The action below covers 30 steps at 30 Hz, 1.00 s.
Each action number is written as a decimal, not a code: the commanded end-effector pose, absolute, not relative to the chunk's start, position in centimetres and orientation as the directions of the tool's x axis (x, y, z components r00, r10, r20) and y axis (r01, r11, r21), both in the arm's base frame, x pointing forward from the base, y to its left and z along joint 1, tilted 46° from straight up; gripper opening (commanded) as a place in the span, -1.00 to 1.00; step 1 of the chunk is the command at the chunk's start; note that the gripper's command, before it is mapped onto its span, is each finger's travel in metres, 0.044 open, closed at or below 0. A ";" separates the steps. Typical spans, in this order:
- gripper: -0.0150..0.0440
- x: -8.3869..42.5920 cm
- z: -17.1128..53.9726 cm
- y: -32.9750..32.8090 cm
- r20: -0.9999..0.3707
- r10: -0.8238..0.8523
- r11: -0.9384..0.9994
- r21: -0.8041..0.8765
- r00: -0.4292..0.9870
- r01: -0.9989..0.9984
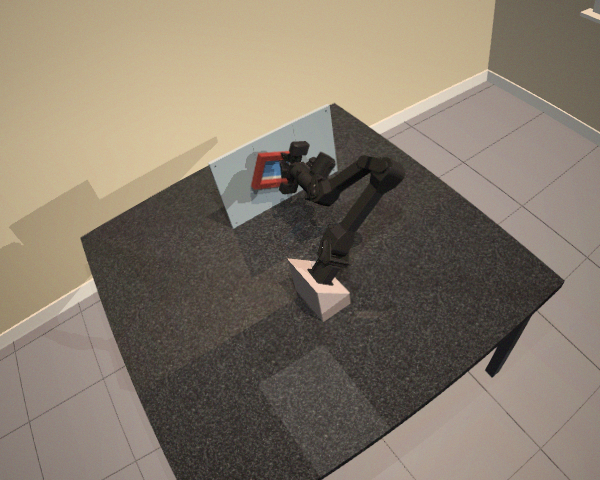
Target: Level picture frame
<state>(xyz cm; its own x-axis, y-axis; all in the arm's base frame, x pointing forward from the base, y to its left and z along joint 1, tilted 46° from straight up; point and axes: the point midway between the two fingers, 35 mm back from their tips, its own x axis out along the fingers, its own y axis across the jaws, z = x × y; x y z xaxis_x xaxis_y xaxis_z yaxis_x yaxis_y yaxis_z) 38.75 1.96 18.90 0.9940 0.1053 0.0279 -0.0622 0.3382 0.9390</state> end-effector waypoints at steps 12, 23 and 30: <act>-0.49 38.8 18.9 2.0 0.029 0.105 0.415 0.907 0.994 -0.070; -0.49 38.8 18.8 2.0 0.029 0.105 0.462 0.884 0.994 -0.074; -0.49 38.8 18.8 2.0 0.029 0.105 0.476 0.876 0.994 -0.076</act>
